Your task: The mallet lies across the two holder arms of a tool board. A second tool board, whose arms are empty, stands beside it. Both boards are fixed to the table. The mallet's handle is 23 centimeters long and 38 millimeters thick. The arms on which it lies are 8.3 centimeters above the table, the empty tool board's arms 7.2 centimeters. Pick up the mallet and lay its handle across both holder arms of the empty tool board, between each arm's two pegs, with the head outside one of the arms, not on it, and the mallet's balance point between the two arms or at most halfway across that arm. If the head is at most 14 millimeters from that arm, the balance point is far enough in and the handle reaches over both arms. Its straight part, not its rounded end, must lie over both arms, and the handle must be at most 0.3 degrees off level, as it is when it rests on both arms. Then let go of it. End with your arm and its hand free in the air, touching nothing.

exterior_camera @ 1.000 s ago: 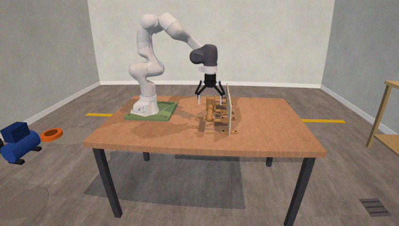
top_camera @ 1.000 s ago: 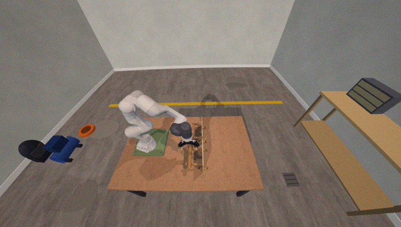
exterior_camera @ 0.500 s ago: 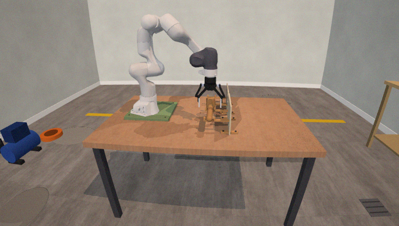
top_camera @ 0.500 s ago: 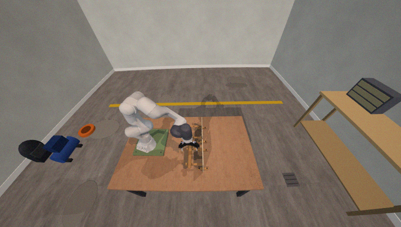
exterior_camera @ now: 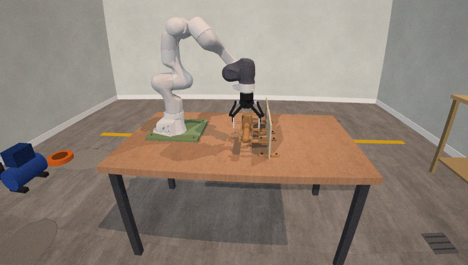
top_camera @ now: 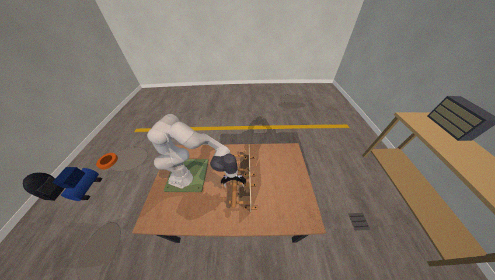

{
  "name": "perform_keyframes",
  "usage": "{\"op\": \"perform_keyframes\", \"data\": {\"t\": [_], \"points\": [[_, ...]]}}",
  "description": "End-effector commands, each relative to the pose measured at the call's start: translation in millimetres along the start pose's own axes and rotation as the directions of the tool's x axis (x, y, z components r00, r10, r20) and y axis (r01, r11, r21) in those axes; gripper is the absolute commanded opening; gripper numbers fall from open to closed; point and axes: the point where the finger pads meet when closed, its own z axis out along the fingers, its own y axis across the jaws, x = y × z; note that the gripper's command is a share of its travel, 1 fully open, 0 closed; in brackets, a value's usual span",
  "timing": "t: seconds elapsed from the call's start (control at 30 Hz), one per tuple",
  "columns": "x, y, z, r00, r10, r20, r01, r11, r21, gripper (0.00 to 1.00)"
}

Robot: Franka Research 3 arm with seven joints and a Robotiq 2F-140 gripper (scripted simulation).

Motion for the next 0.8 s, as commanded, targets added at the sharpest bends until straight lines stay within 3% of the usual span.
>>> {"op": "perform_keyframes", "data": {"t": [0.0, 0.77], "points": [[-0.4, 1.4, 3.1, 1.0, 0.015, 0.004, -0.015, 1.0, -0.006, 1.0], [0.1, 1.3, 9.0, 1.0, 0.015, 0.003, -0.015, 1.0, -0.006, 1.0]]}}
